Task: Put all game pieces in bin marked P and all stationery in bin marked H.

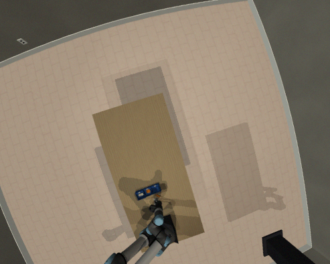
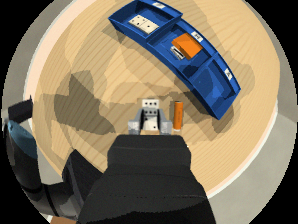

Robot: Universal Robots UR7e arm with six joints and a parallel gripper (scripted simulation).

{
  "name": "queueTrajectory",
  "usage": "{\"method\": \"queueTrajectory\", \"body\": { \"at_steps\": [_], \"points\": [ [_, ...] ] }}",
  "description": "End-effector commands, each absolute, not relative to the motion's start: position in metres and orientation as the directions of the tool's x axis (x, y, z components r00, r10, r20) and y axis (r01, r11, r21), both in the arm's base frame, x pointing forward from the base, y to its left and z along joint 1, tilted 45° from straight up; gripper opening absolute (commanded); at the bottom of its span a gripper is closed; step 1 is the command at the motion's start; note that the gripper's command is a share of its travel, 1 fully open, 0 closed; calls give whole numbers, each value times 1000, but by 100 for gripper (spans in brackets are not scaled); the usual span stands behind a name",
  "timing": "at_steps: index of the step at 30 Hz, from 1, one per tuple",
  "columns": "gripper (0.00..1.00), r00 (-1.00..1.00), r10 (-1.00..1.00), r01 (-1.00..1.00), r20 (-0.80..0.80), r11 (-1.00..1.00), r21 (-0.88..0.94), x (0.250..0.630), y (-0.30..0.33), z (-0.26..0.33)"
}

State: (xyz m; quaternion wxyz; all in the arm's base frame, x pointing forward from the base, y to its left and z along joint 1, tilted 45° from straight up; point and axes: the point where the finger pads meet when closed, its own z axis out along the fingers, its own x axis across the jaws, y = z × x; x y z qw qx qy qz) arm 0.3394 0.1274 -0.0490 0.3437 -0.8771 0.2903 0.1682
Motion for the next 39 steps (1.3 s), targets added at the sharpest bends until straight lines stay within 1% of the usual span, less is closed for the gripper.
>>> {"method": "queueTrajectory", "body": {
  "at_steps": [1, 13, 39],
  "points": [
    [49, 775, -394, -624, -493, -595, -506, 341, 114, -36],
    [49, 775, -394, -624, -493, -595, -506, 345, 91, -12],
    [49, 775, -394, -624, -493, -595, -506, 345, 86, -8]
  ]
}}
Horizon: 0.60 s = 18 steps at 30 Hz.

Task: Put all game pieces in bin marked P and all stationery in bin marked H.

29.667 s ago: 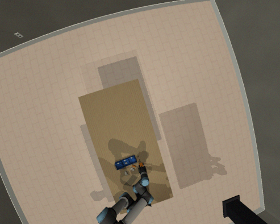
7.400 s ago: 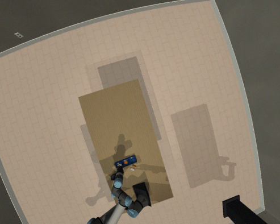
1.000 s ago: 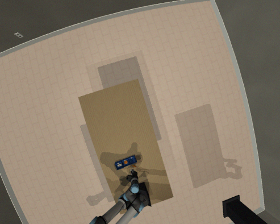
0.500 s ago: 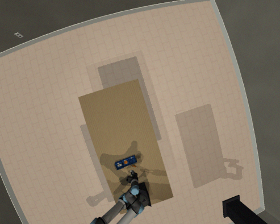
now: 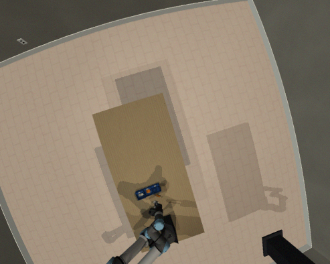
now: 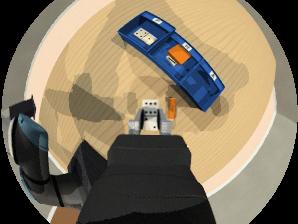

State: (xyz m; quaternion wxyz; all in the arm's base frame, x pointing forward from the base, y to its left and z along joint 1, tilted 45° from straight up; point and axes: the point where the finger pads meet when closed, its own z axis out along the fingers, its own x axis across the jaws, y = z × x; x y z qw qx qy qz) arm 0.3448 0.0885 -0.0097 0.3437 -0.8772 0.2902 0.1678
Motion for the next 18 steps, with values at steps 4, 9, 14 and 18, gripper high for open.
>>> {"method": "queueTrajectory", "body": {
  "at_steps": [4, 9, 14, 18],
  "points": [
    [49, 775, -394, -624, -493, -595, -506, 349, 90, -5],
    [49, 775, -394, -624, -493, -595, -506, 365, 109, 12],
    [49, 775, -394, -624, -493, -595, -506, 382, 128, 28],
    [49, 775, -394, -624, -493, -595, -506, 392, 139, 38]
  ]
}}
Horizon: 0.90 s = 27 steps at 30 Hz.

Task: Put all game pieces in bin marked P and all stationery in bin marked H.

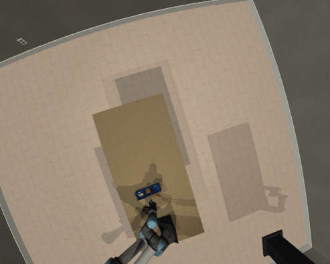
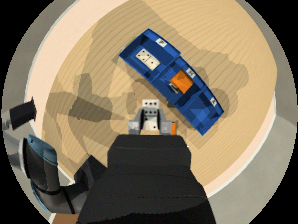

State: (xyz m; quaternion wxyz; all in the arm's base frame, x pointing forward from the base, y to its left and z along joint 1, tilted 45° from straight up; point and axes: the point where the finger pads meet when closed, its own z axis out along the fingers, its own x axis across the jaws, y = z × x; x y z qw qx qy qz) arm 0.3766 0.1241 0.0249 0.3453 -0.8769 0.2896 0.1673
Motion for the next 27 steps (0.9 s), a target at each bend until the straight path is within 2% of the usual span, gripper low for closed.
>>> {"method": "queueTrajectory", "body": {
  "at_steps": [1, 3, 6, 16, 20, 21, 27],
  "points": [
    [49, 775, -394, -624, -493, -595, -506, 392, 139, 38],
    [49, 775, -394, -624, -493, -595, -506, 392, 139, 38],
    [49, 860, -301, -501, -412, -647, -574, 401, 151, 48],
    [49, 959, -129, -267, -251, -702, -660, 435, 188, 81],
    [49, 972, -93, -217, -216, -708, -672, 436, 190, 82],
    [49, 986, -40, -143, -164, -713, -686, 436, 190, 82],
    [49, 996, 62, -2, -65, -713, -702, 438, 191, 84]
  ]
}}
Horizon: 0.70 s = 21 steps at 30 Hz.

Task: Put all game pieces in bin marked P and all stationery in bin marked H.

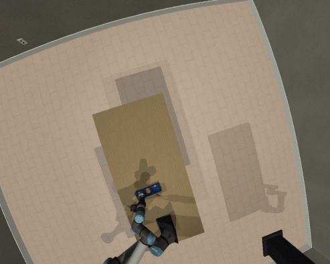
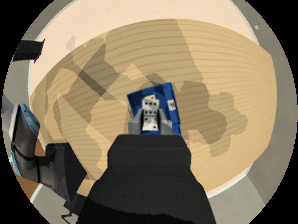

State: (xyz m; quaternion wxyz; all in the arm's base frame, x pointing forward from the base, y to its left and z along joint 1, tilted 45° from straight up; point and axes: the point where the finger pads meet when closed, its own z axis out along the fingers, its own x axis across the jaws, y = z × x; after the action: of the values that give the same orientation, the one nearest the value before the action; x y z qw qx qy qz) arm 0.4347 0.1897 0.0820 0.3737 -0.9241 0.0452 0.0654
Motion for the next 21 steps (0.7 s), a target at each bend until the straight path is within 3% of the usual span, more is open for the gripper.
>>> {"method": "queueTrajectory", "body": {
  "at_steps": [1, 7, 21],
  "points": [
    [49, 996, 80, 24, -48, -711, -703, 438, 191, 84],
    [49, 984, 176, 155, 43, -692, -705, 437, 191, 83],
    [49, 984, 176, 154, 43, -692, -705, 436, 190, 82]
  ]
}}
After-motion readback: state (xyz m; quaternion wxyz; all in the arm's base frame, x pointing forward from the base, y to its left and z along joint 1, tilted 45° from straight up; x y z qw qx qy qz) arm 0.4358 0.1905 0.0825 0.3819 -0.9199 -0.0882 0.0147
